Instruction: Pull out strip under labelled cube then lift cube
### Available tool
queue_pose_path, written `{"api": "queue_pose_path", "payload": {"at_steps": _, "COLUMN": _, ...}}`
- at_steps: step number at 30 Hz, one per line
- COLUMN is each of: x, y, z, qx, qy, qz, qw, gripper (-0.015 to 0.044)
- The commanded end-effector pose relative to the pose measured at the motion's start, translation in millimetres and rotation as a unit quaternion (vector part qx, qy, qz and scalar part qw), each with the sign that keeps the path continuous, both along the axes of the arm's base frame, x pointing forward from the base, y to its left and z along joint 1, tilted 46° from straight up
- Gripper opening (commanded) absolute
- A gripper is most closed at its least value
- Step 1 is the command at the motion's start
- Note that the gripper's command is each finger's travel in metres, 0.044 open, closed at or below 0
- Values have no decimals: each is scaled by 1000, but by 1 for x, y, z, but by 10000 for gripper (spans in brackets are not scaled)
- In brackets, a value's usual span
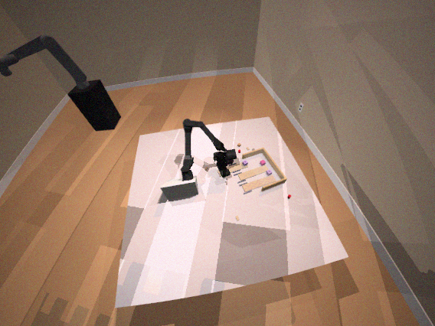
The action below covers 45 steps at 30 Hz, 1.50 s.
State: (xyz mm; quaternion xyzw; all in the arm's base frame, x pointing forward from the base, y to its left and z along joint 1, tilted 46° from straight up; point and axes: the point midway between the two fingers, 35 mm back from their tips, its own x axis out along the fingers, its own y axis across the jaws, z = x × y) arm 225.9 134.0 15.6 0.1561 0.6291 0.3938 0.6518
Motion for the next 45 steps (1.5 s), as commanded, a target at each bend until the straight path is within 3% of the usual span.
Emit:
{"api": "queue_pose_path", "payload": {"at_steps": 1, "x": -16, "y": 0, "z": -6, "qx": -3, "qy": 15, "qz": 8, "qw": 1000, "gripper": 0}}
{"api": "queue_pose_path", "payload": {"at_steps": 45, "x": -46, "y": -10, "z": -11, "qx": -3, "qy": 16, "qz": 8, "qw": 1000, "gripper": 0}}
